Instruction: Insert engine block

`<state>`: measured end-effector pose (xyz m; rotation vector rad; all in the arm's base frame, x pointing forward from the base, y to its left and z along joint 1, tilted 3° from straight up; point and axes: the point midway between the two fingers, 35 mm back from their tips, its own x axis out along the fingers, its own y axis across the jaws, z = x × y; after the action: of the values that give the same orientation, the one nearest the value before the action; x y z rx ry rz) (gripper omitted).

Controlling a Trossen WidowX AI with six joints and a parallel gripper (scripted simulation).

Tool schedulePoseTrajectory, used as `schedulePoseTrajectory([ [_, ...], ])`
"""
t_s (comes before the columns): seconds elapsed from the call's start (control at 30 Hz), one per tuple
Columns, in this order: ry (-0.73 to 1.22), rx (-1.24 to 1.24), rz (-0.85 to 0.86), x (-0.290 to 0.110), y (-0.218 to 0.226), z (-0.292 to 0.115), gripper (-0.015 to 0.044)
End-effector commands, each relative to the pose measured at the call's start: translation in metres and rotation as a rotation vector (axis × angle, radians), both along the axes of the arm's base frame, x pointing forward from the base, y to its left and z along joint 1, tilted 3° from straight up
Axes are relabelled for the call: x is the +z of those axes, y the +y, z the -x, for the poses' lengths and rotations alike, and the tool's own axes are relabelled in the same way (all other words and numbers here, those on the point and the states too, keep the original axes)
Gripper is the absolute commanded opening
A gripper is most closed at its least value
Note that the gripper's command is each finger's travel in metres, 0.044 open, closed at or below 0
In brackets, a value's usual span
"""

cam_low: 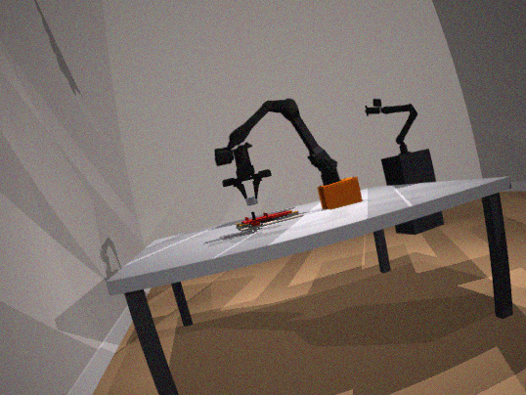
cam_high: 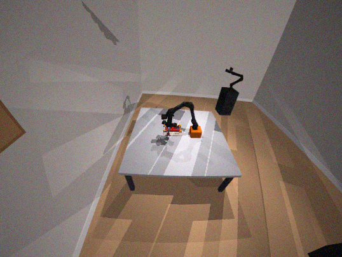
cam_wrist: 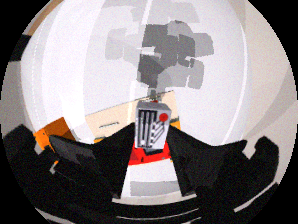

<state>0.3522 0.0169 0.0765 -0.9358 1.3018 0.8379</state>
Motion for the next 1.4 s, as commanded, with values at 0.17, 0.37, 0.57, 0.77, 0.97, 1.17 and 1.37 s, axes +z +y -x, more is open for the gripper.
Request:
schedulePoseTrajectory([
  [0.17,0.003,-0.280,-0.026,-0.012,-0.028,0.002,0.0000],
  [0.37,0.001,-0.460,-0.041,-0.019,-0.047,0.004,0.0000],
  [0.57,-0.002,-0.640,-0.056,-0.025,-0.065,0.007,0.0000],
  [0.77,-0.005,-0.820,-0.071,-0.031,-0.083,0.011,0.0000],
  [0.97,-0.008,-0.979,-0.085,-0.037,-0.100,0.015,0.0000],
  [1.17,-0.011,-1.134,-0.098,-0.042,-0.116,0.021,0.0000],
  [1.37,-0.013,-1.228,-0.106,-0.045,-0.124,0.025,0.0026],
])
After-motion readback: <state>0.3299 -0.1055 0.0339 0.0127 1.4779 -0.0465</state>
